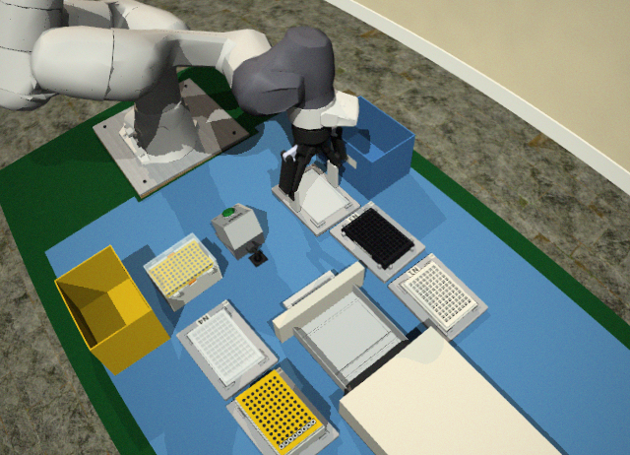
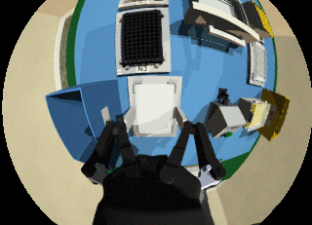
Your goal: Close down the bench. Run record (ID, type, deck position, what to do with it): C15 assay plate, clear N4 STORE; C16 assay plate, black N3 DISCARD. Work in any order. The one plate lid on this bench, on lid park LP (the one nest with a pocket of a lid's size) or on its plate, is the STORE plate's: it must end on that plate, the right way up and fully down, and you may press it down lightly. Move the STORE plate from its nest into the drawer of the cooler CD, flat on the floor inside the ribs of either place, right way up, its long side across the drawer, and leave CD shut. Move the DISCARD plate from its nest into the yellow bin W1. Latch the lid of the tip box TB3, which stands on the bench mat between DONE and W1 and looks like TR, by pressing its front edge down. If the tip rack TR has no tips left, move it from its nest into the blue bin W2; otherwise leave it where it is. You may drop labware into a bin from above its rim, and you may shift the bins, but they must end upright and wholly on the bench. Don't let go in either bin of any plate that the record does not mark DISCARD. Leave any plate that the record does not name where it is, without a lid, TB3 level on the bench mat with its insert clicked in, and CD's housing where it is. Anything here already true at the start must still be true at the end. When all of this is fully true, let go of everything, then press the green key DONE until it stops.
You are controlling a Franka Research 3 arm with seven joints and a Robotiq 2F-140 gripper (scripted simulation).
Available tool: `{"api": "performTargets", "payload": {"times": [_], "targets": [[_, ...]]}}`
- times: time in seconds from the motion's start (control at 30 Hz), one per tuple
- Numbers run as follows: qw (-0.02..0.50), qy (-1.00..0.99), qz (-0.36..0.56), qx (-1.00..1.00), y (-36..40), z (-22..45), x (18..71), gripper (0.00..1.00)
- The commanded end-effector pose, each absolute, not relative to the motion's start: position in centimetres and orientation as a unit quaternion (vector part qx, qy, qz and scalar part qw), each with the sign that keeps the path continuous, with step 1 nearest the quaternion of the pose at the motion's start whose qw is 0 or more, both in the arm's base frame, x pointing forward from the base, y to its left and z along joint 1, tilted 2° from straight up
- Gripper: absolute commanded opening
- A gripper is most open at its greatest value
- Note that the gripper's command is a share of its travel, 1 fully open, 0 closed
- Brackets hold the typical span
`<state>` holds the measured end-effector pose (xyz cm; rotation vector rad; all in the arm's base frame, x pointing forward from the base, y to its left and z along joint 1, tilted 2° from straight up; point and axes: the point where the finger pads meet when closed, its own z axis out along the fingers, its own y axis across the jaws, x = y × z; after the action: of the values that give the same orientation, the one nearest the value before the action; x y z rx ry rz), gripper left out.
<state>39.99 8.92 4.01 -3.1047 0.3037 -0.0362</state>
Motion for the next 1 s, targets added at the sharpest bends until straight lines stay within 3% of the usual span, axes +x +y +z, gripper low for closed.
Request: {"api": "performTargets", "payload": {"times": [0.0, 0.17, 0.2, 0.97], "targets": [[0.012, 0.101, -0.014, -0.995, 8.98, 4.02, 40.18, 0.66], [0.012, 0.101, -0.014, -0.995, 8.98, 4.02, 40.18, 0.66], [0.012, 0.101, -0.014, -0.995, 8.98, 4.02, 40.18, 0.00], [0.012, 0.101, -0.014, -0.995, 8.98, 4.02, 40.18, 0.00]]}}
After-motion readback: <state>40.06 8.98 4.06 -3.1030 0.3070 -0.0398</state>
